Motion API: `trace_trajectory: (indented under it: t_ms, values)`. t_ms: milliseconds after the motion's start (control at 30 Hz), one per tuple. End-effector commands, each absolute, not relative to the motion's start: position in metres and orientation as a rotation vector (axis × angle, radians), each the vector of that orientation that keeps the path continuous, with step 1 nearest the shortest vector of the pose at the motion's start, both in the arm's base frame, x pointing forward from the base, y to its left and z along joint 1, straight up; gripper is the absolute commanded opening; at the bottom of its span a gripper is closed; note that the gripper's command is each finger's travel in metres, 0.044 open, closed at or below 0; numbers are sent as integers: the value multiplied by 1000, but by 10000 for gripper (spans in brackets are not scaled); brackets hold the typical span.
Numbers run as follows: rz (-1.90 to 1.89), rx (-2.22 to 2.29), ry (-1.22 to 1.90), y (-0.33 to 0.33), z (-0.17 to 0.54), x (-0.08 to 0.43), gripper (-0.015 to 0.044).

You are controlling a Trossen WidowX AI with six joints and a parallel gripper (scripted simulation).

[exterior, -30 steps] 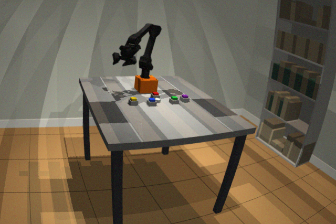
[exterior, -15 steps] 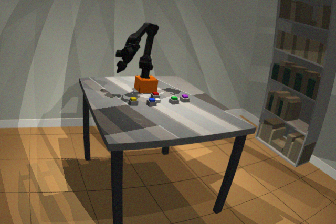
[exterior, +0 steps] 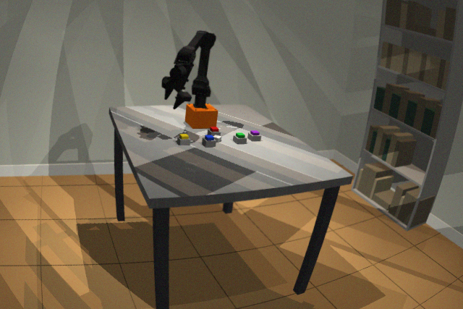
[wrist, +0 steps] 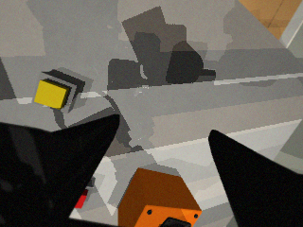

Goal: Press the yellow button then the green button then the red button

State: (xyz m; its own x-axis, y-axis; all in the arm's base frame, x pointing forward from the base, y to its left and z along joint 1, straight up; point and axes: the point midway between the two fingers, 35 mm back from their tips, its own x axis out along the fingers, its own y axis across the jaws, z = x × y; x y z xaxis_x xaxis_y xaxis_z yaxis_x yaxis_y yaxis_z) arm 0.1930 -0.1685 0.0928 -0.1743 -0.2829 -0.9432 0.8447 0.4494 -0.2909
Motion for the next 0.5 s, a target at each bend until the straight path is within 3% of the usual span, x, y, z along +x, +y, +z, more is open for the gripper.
trace_trajectory:
  t_ms: [0, 267, 467]
  values:
    - [-314, 117, 1582, -137, 80, 262, 400]
    - [114, -148, 1545, -113, 76, 297, 400]
    - [148, -170, 1538, -111, 76, 299, 400]
